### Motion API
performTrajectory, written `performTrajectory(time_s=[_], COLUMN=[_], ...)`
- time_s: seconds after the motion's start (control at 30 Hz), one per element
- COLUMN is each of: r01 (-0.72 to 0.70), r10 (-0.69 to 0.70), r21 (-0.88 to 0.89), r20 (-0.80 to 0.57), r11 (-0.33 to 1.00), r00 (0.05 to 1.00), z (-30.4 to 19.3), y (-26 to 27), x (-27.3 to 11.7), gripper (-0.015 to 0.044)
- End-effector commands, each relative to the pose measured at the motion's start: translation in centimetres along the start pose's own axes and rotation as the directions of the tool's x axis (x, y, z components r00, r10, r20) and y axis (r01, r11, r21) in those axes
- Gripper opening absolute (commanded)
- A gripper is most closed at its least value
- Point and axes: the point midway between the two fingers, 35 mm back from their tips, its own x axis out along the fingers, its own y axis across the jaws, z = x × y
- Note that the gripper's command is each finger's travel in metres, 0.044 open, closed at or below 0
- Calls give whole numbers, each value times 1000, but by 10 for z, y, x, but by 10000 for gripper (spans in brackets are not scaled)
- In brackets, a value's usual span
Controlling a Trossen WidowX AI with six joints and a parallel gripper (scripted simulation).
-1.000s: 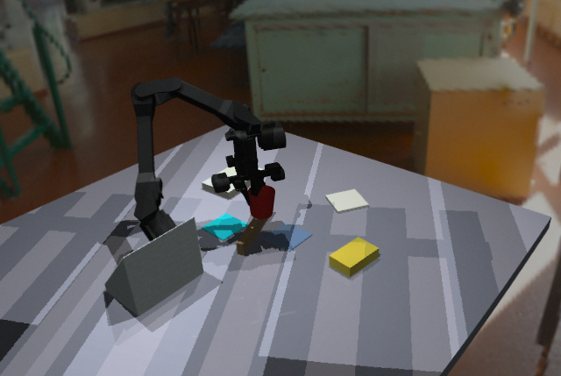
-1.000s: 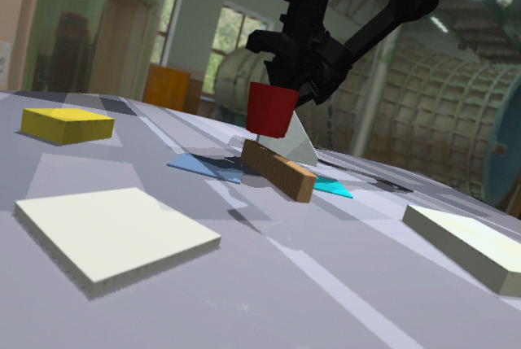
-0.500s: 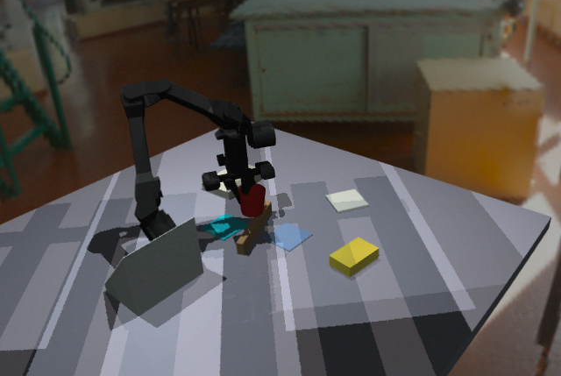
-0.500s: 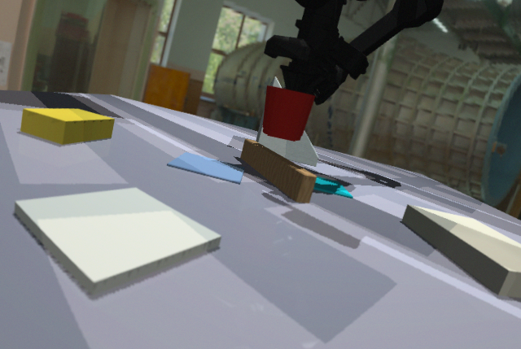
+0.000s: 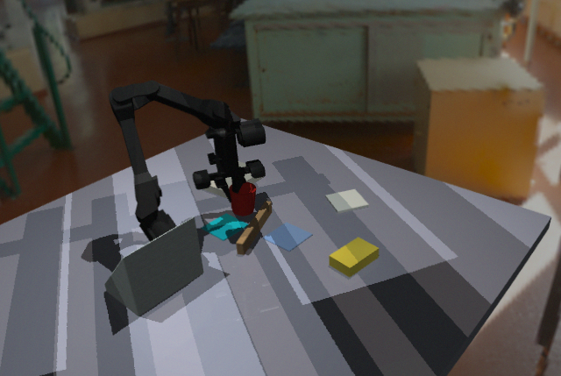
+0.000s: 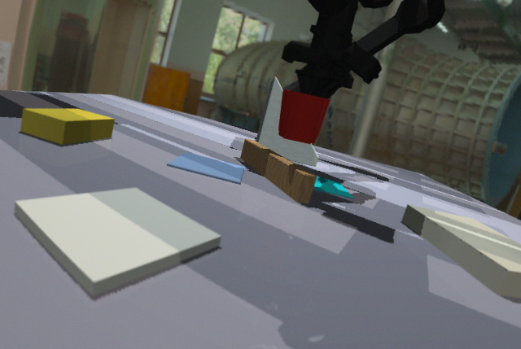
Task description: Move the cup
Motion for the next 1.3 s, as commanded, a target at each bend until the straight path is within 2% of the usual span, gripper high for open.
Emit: performTrajectory(time_s=[0.0, 1.27], r01=[-1, -3], r10=[1, 3], r21=[6, 7], r20=[5, 6], r11=[1000, 1000], r00=[1000, 1000], z=[5, 37], y=[7, 53], x=[0, 2], gripper=[0, 0])
